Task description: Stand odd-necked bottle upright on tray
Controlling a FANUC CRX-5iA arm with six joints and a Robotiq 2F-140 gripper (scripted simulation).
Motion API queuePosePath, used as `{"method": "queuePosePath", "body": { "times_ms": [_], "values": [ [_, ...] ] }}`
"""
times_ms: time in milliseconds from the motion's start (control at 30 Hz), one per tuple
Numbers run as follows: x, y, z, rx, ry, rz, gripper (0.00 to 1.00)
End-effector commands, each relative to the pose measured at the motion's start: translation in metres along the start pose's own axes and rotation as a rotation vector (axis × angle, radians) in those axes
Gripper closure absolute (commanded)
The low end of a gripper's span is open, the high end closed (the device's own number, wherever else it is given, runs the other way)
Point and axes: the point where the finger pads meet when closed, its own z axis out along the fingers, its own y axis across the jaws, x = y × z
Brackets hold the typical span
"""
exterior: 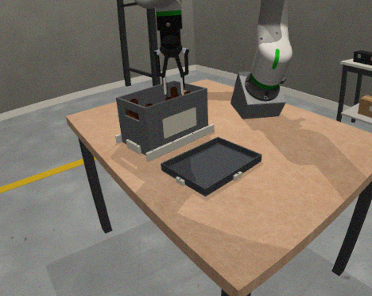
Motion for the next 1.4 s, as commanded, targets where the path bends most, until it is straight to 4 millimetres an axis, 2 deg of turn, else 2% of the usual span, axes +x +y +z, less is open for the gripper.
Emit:
{"method": "queuePosePath", "body": {
  "times_ms": [0, 33, 67, 1367],
  "values": [
    [0.0002, -0.0004, -0.0006, 0.001, 0.001, 0.000, 0.56],
    [0.0002, -0.0004, -0.0006, 0.001, 0.001, 0.000, 0.56],
    [0.0002, -0.0004, -0.0006, 0.001, 0.001, 0.000, 0.90],
    [0.0002, -0.0004, -0.0006, 0.001, 0.001, 0.000, 0.90]
  ]
}}
